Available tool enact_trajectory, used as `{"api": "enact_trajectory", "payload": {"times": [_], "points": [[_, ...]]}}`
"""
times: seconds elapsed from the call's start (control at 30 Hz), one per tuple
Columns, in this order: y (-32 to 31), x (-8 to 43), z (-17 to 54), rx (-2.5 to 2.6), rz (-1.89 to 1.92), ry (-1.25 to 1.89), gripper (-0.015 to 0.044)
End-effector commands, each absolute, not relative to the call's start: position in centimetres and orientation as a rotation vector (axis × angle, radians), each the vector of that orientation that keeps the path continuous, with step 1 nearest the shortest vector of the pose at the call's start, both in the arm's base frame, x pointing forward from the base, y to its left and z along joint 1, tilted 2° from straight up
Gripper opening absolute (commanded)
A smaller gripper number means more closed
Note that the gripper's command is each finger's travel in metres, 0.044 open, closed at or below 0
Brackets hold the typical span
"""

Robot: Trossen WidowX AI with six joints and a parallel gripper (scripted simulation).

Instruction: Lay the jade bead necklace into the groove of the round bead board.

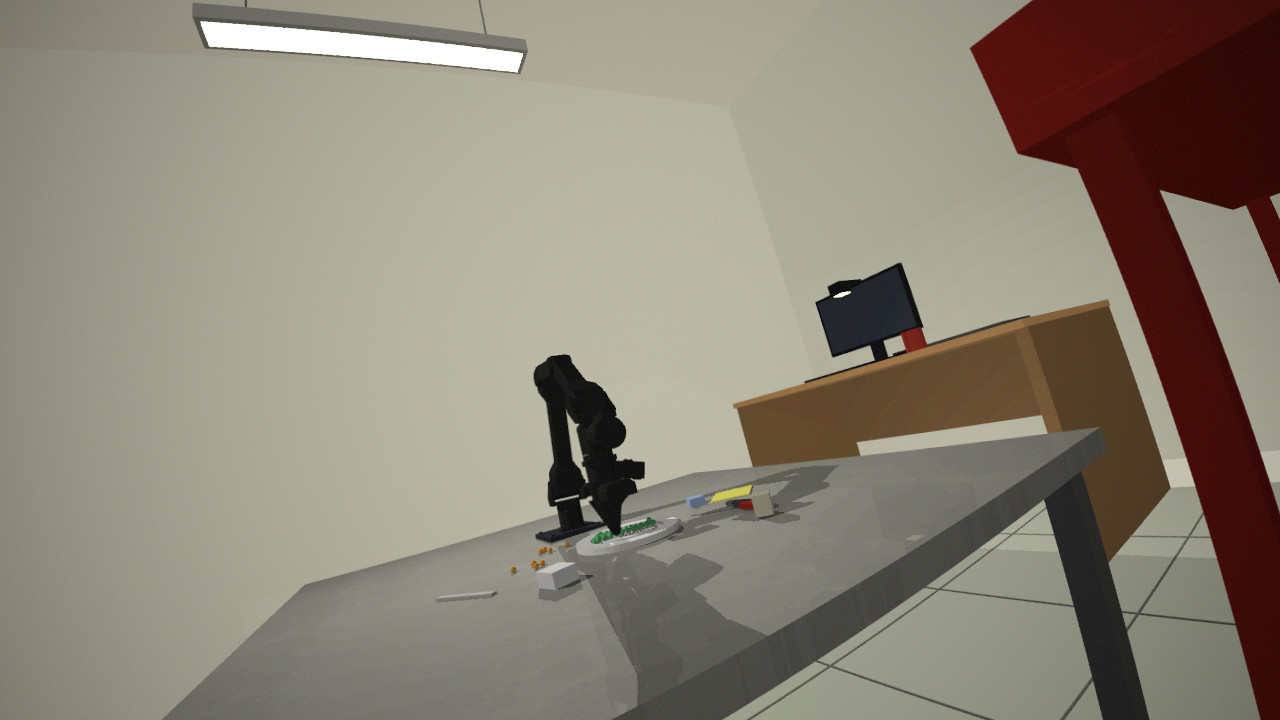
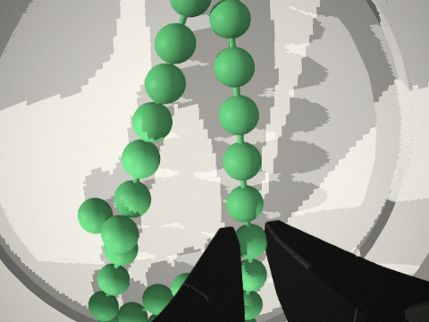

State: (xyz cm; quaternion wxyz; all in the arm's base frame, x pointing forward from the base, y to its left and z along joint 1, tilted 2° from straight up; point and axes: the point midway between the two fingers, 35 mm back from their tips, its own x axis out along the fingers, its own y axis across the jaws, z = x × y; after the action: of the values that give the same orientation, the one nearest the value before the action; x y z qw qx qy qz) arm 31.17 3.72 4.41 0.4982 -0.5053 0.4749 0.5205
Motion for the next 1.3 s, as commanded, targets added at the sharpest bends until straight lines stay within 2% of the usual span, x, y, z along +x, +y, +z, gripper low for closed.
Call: {"api": "enact_trajectory", "payload": {"times": [0.0,0.07,0.63,1.0,1.27], "points": [[3.7,31.2,4.4,-1.223,1.259,1.149,0.0013],[3.7,31.2,4.4,-1.223,1.259,1.149,0.0000],[3.7,31.2,5.0,-1.226,1.265,1.150,0.0000],[1.8,34.0,5.0,-1.228,1.263,1.149,0.0000],[1.7,34.2,4.8,-1.228,1.263,1.149,0.0000]]}}
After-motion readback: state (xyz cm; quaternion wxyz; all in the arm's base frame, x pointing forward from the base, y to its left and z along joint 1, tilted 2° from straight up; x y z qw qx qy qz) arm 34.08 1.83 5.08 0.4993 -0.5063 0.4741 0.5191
